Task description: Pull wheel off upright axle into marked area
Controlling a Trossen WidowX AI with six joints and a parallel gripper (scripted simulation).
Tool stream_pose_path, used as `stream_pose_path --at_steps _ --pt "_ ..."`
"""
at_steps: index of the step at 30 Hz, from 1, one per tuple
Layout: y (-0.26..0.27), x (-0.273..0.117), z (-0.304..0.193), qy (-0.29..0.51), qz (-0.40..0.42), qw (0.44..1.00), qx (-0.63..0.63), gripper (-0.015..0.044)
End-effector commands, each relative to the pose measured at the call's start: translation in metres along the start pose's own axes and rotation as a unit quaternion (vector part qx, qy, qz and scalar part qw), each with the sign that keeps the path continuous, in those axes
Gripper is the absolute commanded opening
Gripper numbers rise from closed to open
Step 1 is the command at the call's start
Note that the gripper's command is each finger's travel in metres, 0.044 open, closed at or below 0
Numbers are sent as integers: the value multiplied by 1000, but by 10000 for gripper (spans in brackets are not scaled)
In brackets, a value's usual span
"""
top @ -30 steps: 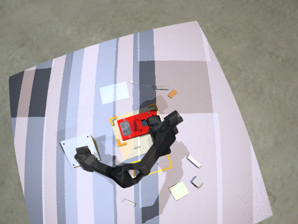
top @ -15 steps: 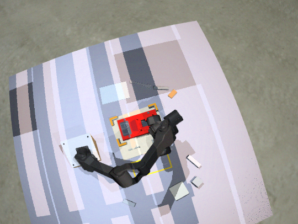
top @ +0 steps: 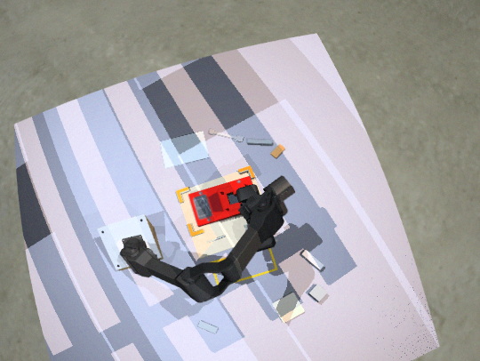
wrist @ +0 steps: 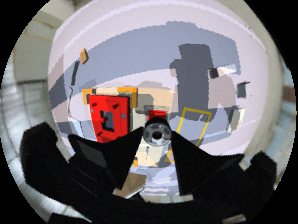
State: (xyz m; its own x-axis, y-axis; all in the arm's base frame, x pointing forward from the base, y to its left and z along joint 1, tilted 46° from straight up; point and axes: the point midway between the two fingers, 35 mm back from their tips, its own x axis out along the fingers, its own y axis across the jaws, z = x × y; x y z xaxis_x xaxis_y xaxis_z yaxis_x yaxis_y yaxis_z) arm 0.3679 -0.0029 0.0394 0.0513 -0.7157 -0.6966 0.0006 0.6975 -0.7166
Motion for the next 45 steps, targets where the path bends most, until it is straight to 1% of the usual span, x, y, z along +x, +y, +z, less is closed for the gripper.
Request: stream_pose_path --at_steps 1,27,31,36,39,40,45 --pt "1 -6 0 -3 2 1000 -1 0" --pt "1 -14 0 -3 1 1000 -2 0" --pt "1 -22 0 -3 1 1000 -2 0" --pt "0 -47 -3 -3 2 1000 -2 0" --pt "1 -48 -3 -3 2 1000 -2 0" --pt "0 -40 -3 -2 0 1000 -6 0" --pt "-20 -43 -12 -2 0 1000 -5 0"
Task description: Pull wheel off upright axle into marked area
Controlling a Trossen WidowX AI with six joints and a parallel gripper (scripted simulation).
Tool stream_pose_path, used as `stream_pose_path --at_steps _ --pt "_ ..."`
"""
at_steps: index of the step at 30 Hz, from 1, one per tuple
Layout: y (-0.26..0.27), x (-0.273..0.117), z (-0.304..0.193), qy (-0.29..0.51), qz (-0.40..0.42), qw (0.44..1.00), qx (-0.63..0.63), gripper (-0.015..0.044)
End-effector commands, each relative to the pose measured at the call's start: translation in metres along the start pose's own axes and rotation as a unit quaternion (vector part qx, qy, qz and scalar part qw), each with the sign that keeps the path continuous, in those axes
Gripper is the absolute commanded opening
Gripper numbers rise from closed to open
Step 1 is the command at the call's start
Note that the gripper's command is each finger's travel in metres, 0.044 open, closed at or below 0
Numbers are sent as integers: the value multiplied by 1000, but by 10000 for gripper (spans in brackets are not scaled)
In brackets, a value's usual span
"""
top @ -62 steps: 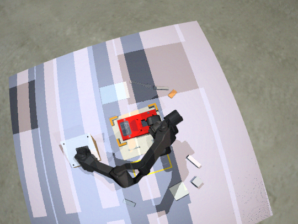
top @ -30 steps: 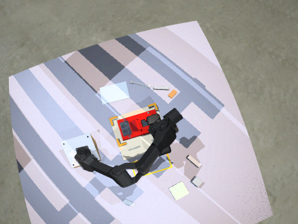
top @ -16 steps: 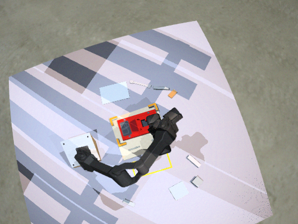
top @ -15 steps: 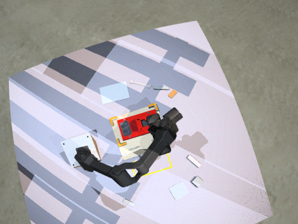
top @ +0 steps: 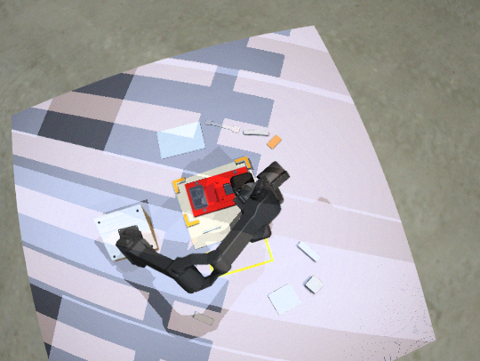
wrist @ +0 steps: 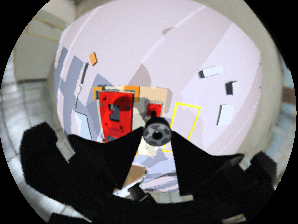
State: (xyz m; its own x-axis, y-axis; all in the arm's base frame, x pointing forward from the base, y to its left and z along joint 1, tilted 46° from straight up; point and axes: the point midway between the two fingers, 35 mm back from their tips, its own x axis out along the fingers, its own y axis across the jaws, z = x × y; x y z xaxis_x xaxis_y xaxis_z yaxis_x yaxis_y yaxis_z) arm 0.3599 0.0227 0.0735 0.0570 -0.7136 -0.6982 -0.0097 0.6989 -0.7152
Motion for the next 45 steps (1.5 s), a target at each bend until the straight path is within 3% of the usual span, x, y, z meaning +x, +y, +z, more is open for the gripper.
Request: stream_pose_path --at_steps 1,18,25,36,45 --pt "-18 -1 -8 1 -1 1000 0 0" --pt "-87 -5 -54 2 -2 1000 1 0" --pt "-92 -3 -59 2 -2 1000 1 0" --pt "-92 23 -58 1 -1 1000 2 0" --pt "-92 70 -57 1 -1 1000 2 0"
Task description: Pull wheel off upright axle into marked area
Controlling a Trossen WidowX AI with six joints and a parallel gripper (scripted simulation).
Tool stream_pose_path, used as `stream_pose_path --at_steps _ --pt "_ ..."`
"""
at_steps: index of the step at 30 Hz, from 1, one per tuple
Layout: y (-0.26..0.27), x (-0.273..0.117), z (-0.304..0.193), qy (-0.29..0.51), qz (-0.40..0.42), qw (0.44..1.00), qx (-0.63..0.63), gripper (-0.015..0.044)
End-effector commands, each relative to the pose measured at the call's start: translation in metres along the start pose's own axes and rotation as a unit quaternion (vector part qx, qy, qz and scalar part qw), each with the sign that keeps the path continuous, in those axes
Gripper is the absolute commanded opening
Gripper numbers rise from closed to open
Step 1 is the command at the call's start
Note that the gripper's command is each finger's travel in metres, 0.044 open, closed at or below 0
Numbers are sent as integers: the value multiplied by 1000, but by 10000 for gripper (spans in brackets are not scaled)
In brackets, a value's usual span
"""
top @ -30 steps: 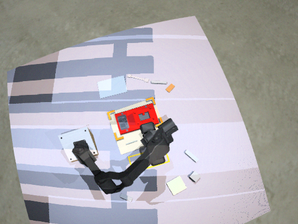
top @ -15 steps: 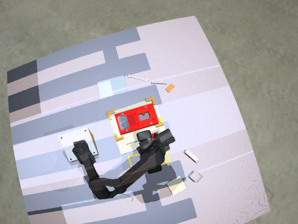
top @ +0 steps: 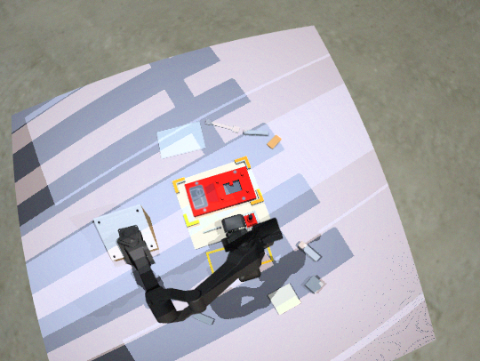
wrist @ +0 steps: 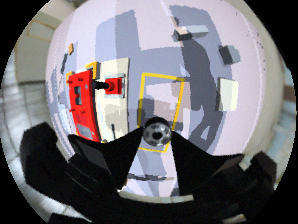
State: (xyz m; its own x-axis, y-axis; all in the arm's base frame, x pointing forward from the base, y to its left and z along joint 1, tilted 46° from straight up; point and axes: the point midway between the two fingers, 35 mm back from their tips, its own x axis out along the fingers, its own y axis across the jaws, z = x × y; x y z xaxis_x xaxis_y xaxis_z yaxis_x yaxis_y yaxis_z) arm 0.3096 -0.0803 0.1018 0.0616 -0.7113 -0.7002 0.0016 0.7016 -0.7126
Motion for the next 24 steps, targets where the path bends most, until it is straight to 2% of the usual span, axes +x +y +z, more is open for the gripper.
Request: stream_pose_path --at_steps 1,6,12,23,24 --pt "0 24 -3 3 -3 1000 -4 0" --pt "-2 47 -6 3 -6 1000 -4 0" --pt "-2 48 -6 3 -6 1000 -4 0" --pt "-2 41 -4 2 -4 1000 -1 289" --pt "-2 36 -3 3 -3 1000 -1 300"
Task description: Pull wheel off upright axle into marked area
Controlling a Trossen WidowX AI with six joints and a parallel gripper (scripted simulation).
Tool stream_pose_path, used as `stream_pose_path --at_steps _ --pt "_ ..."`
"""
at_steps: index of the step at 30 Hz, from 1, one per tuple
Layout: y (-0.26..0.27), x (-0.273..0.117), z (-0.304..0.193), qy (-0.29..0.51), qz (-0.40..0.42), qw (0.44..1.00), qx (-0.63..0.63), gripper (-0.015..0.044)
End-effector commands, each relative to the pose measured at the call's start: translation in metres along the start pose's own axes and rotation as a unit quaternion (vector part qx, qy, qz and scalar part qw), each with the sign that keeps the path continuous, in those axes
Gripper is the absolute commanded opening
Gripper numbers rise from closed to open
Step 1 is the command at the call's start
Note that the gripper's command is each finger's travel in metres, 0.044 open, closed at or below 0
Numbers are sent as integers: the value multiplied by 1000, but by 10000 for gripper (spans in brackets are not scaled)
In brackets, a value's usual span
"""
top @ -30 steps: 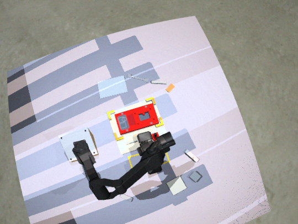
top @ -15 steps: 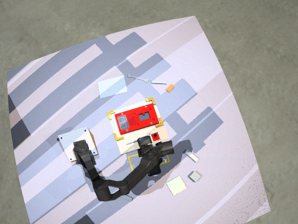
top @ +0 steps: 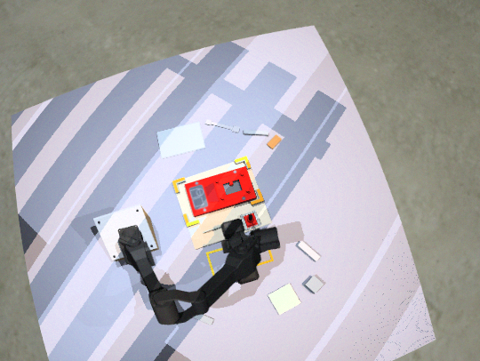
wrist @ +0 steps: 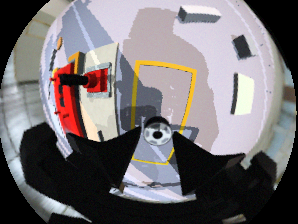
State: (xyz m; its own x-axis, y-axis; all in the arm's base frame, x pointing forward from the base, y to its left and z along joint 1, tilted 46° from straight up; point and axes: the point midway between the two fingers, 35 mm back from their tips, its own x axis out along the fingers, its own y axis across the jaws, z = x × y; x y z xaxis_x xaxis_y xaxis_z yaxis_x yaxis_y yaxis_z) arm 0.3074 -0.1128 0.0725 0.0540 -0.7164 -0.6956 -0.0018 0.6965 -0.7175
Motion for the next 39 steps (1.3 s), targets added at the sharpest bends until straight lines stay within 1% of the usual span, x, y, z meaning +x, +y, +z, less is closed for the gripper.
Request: stream_pose_path --at_steps 1,4,6,10,11,12,15,16,18,20,39 --pt "0 -14 2 -1 1 1000 1 300" --pt "1 -44 2 0 0 1000 -1 300" --pt "1 -57 1 0 -1 1000 -2 300" --pt "1 -59 1 0 -1 1000 -2 300" --pt "4 -53 0 -2 2 1000 -5 326" --pt "8 -58 -5 -2 4 1000 -5 352" --pt "27 -82 -38 0 8 1000 -6 431" --pt "32 -89 -51 0 7 1000 -5 440" --pt "38 -101 -73 2 3 1000 -5 440" --pt "39 -104 -81 2 1 1000 -4 440" --pt "39 -104 -81 2 1 1000 -4 440"
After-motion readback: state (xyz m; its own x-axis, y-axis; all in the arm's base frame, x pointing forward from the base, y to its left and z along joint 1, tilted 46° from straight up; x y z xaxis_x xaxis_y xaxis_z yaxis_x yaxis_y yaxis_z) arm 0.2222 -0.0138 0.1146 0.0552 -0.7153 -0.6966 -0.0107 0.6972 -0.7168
